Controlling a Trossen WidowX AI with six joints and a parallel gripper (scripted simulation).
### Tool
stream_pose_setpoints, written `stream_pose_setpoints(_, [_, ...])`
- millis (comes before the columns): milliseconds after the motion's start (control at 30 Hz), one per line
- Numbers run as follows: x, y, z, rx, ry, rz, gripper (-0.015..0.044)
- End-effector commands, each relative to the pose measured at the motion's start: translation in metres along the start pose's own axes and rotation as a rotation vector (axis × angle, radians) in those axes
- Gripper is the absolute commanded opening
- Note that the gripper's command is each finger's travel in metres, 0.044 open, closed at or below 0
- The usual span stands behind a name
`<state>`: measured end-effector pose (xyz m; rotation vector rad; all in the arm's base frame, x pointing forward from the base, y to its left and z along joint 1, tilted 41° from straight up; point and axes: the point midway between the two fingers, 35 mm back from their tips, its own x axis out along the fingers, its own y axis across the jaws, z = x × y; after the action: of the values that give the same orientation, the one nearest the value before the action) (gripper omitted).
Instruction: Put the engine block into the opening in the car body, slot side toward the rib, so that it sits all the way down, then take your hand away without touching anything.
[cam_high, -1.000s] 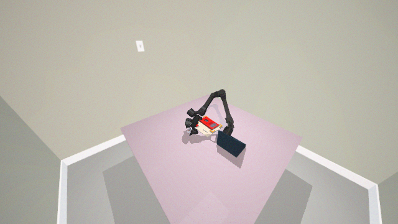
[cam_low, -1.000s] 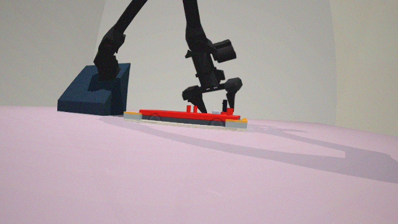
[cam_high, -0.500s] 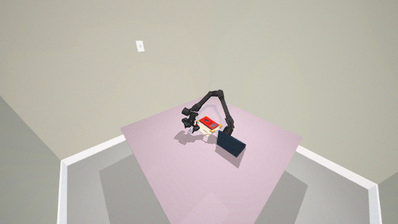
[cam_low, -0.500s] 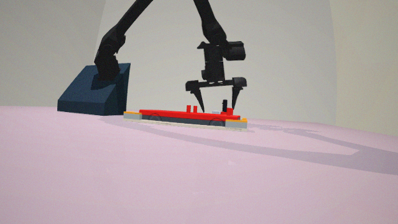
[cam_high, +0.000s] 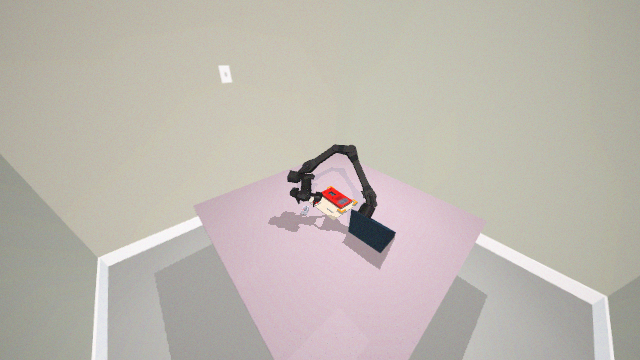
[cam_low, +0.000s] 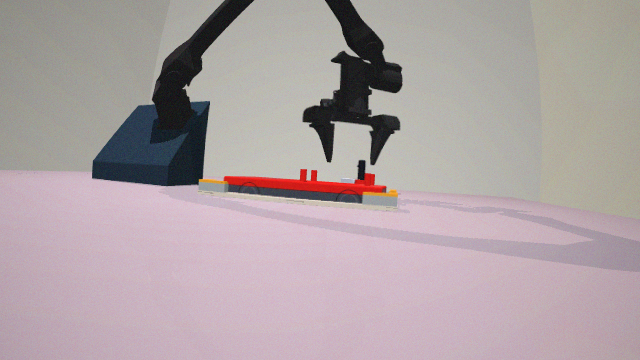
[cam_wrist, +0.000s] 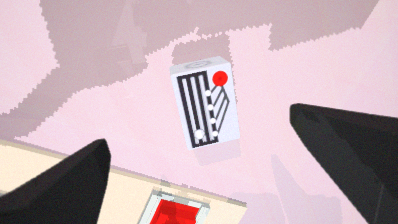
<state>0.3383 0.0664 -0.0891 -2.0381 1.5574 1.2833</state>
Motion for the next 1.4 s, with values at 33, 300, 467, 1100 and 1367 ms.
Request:
stream_pose_setpoints(33, [-0.003, 0.0, -0.003, -0.04, 0.015, 0.018, 0.044])
stream_pose_setpoints(300, [0.005, -0.009, -0.002, -0.04, 0.015, 0.017, 0.044])
stream_pose_setpoints(467, [0.013, -0.009, -0.002, -0.04, 0.016, 0.017, 0.044])
stream_pose_setpoints(1100, [0.04, -0.008, -0.003, -0.04, 0.017, 0.018, 0.044])
stream_pose_setpoints(1367, [0.04, -0.008, -0.003, -0.04, 0.017, 0.018, 0.023])
